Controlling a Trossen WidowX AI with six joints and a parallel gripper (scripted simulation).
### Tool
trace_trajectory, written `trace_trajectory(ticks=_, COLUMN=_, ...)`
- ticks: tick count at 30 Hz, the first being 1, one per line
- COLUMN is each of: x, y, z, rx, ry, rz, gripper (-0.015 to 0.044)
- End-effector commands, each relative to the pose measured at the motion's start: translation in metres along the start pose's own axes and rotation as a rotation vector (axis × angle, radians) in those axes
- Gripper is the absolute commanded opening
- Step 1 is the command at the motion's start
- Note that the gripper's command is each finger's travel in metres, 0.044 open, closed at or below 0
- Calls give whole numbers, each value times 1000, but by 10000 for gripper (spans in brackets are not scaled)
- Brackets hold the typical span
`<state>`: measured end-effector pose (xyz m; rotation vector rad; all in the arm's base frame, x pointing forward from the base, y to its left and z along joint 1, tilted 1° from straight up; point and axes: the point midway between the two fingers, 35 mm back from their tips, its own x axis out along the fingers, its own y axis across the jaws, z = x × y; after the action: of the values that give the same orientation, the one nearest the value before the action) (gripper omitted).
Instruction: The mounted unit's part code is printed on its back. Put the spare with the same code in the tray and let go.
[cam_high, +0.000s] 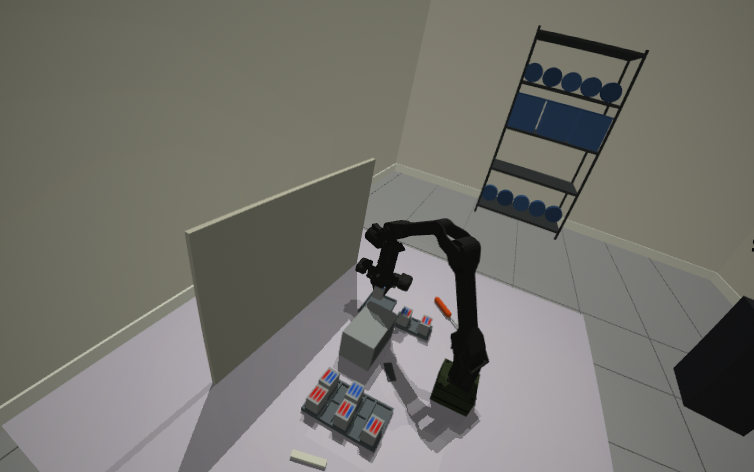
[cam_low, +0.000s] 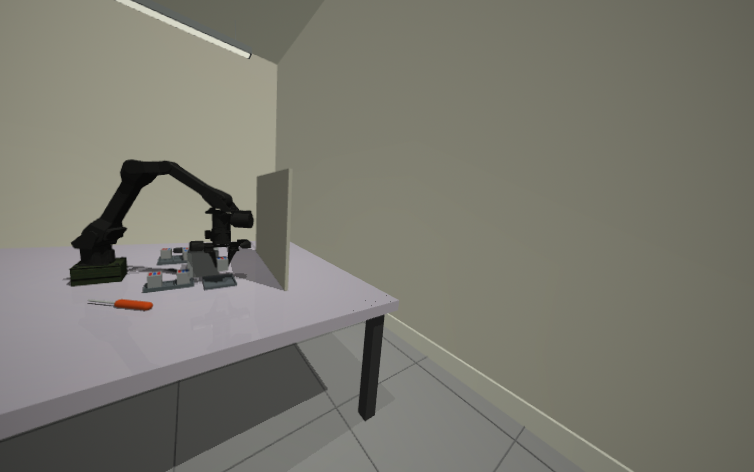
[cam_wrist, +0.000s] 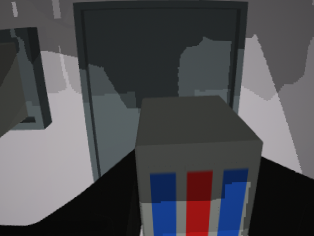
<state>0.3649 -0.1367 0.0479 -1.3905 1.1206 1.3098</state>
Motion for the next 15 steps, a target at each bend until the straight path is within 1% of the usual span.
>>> trace_trajectory(ticks=1, x=6, y=2, z=1, rx=-5, ry=-1, rz=5, gripper=0)
trace_trajectory(ticks=15, x=17, y=4, z=2, rx=-5, ry=-1, rz=6, gripper=0)
